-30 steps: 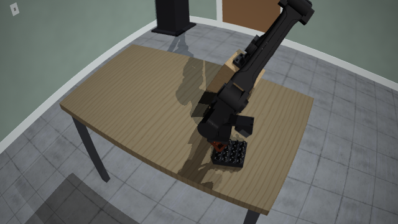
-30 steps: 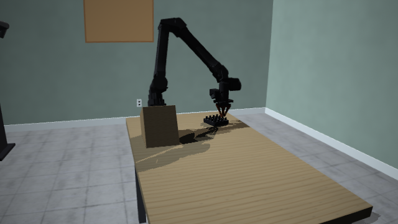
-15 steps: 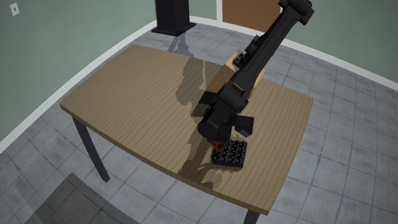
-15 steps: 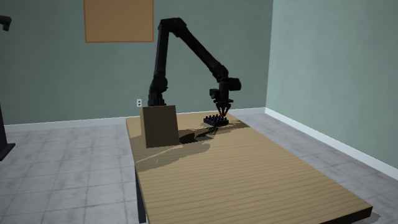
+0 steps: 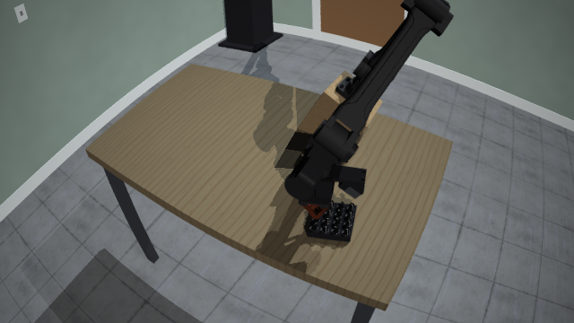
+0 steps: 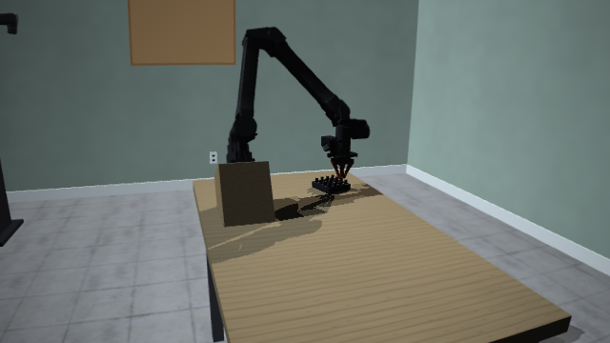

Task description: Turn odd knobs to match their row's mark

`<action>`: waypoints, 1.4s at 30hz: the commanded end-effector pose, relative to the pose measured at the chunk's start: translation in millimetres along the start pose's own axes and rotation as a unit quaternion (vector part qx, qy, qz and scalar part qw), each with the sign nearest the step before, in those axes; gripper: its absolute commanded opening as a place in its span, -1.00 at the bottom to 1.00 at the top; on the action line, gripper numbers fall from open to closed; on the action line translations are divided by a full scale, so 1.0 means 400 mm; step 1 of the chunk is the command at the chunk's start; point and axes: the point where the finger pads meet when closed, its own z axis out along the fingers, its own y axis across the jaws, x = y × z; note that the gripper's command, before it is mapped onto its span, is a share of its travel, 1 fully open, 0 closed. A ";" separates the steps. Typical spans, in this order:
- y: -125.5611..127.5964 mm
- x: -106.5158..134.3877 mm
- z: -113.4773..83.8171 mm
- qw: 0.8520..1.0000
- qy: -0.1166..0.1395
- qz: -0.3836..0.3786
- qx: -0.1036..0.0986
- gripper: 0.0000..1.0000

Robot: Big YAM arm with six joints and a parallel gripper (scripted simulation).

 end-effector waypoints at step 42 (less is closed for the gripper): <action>0.019 0.021 0.005 1.000 0.000 0.003 0.000 -0.63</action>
